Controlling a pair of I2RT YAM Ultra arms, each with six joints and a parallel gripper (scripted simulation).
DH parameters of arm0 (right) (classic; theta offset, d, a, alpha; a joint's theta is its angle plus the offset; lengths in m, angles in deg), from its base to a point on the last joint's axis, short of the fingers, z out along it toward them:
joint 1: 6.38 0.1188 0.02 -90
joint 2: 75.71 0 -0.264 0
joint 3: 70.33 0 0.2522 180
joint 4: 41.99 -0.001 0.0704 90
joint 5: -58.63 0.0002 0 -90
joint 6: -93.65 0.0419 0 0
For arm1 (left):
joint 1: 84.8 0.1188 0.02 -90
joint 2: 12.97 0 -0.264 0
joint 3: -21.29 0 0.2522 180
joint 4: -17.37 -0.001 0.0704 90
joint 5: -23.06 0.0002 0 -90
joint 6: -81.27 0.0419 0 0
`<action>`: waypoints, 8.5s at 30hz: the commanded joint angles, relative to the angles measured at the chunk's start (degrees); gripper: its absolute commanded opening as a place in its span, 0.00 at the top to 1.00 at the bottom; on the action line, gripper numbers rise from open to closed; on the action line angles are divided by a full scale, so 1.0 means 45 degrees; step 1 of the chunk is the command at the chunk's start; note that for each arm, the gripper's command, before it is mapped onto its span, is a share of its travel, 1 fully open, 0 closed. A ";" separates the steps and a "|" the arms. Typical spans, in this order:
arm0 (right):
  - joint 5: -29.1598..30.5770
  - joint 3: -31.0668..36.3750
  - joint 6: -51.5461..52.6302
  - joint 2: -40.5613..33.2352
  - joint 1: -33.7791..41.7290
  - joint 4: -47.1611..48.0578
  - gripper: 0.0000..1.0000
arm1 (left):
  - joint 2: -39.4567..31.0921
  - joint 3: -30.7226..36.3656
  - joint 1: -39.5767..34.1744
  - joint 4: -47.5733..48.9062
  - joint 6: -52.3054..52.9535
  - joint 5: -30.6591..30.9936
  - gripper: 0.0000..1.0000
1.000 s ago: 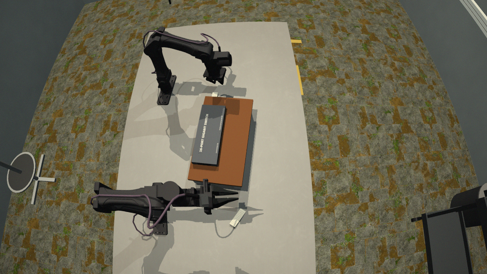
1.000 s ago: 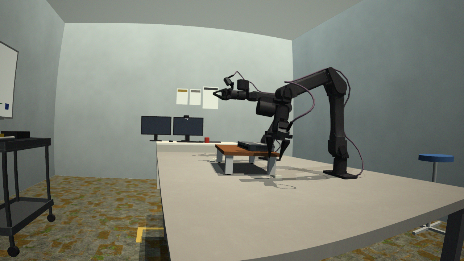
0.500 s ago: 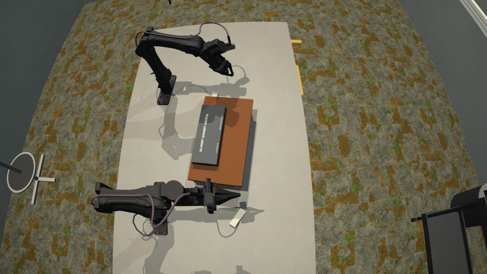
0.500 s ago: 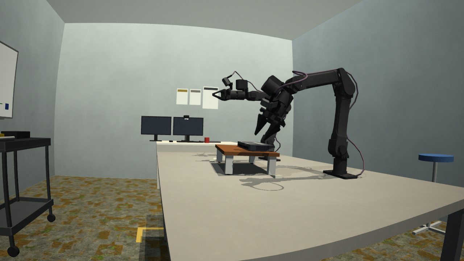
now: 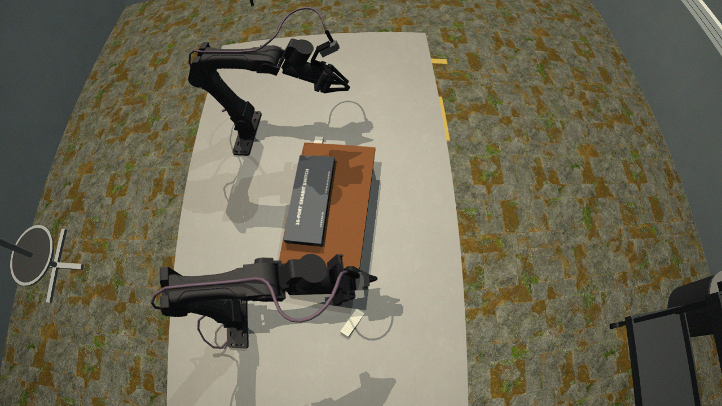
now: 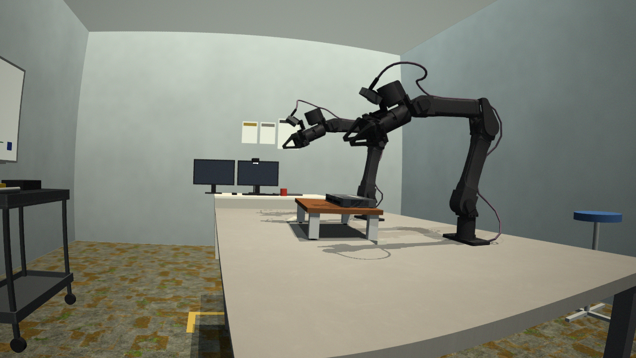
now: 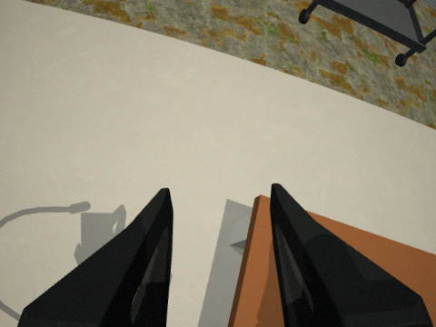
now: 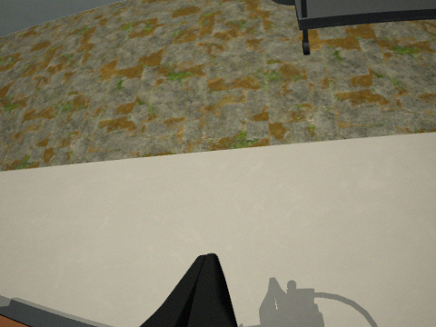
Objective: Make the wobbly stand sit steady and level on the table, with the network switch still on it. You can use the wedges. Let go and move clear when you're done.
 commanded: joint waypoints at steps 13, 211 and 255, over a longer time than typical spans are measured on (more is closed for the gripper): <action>-0.0109 -0.3867 -0.0080 0.3904 0.1298 -0.6441 1.00 | -0.2157 0.1855 0.0223 0.5140 0.6174 0.0576 0.58; 0.0040 -0.6775 -0.0015 0.9236 0.2943 -1.1836 1.00 | 0.4753 0.6791 0.6798 0.0969 0.1767 0.9924 1.00; 0.0040 -0.6775 -0.0015 0.9237 0.2943 -1.1836 1.00 | 0.4061 0.7501 0.5828 0.1923 0.0486 0.9656 1.00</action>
